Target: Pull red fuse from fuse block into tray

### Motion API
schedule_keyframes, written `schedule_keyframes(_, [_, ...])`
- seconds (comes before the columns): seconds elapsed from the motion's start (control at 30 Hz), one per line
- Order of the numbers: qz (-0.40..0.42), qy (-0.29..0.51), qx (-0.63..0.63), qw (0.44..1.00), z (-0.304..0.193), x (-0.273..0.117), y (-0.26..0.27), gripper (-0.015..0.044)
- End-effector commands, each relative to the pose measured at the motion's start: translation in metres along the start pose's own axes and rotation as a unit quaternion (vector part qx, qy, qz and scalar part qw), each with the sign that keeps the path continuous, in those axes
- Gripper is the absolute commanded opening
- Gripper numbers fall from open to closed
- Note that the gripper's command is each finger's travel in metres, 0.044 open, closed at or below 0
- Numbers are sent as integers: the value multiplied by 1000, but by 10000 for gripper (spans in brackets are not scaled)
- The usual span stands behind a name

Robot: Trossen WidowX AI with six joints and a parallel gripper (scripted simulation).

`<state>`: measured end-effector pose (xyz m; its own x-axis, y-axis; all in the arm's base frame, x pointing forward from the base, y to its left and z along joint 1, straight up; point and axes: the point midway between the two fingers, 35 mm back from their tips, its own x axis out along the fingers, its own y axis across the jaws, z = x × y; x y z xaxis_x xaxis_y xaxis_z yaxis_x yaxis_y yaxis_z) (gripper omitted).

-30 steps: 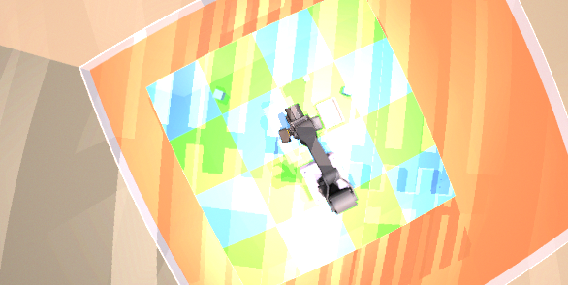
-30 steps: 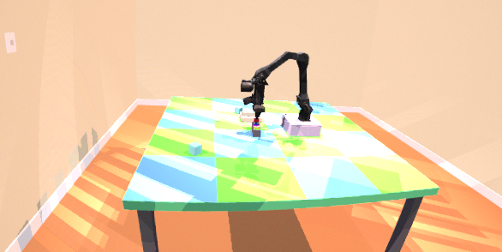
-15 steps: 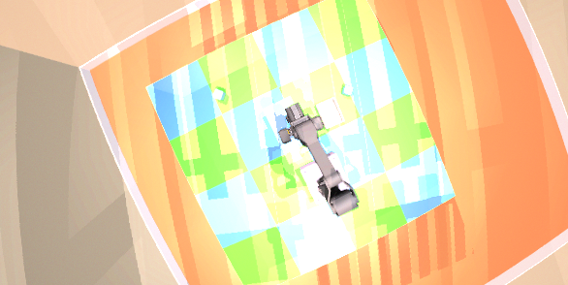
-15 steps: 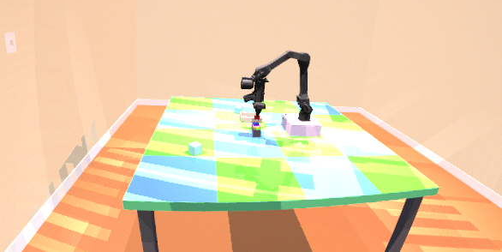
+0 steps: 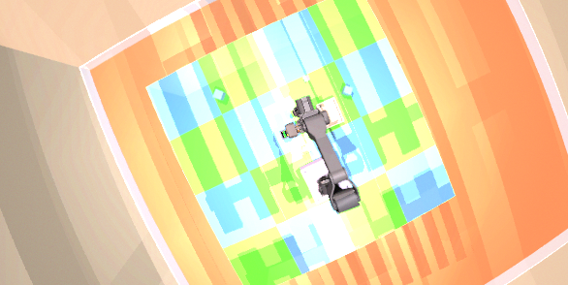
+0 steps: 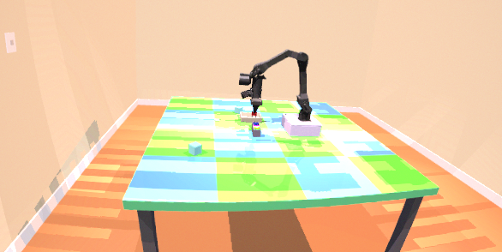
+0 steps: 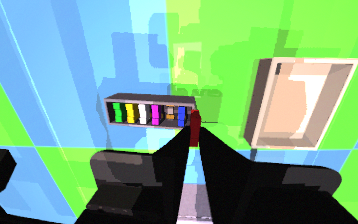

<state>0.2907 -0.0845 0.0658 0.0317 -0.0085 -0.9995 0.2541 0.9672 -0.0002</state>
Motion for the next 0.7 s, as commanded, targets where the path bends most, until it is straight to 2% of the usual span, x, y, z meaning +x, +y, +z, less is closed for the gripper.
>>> schedule_keyframes(0.0, [-2, 1, -2, 1000, 5, 0, -20, 0])
schedule_keyframes(0.67, [-7, 1, -2, 1000, 7, -1, -137, 0])
